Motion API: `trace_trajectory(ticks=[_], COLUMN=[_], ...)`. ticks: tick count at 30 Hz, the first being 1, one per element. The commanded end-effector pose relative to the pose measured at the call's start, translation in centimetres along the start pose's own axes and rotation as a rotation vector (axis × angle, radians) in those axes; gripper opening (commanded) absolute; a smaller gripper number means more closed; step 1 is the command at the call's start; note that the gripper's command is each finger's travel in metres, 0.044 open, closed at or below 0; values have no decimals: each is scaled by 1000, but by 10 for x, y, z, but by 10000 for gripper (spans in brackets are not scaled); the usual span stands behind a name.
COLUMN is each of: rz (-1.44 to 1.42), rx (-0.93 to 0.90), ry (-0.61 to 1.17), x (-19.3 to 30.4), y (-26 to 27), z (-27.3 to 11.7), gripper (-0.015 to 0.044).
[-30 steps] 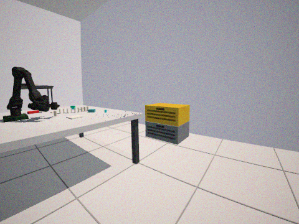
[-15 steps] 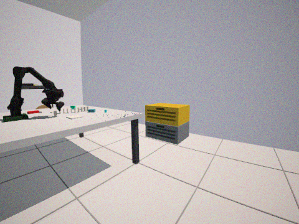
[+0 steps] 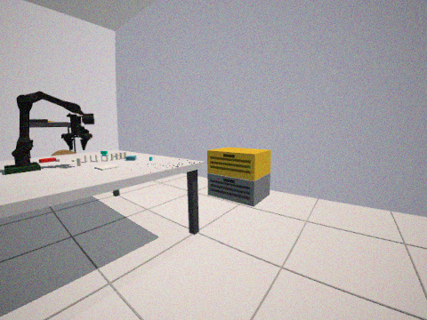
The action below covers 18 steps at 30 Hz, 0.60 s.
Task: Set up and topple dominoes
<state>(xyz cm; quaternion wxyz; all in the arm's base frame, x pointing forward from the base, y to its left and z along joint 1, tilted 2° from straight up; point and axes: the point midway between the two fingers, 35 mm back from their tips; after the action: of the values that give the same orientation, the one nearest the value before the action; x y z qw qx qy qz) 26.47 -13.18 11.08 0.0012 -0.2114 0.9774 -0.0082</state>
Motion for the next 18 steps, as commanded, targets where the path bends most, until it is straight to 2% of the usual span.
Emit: trace_trajectory(ticks=[1, 8, 18], rz=[4, 4, 4], rx=[15, 15, 14], ry=[9, 9, 9], x=[0, 0, 1], y=[-2, -2, -2], z=[2, 57, 69], gripper=[440, 440, 440])
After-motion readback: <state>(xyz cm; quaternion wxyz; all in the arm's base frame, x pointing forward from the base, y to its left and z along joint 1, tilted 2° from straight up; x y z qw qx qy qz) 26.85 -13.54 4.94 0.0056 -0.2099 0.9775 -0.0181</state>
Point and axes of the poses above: the point midway between the two fingers, 35 mm back from their tips, its own z axis out along the fingers, its own y axis across the jaws, x = y × z, and after that the axes turned 3 degrees about z, right-handed
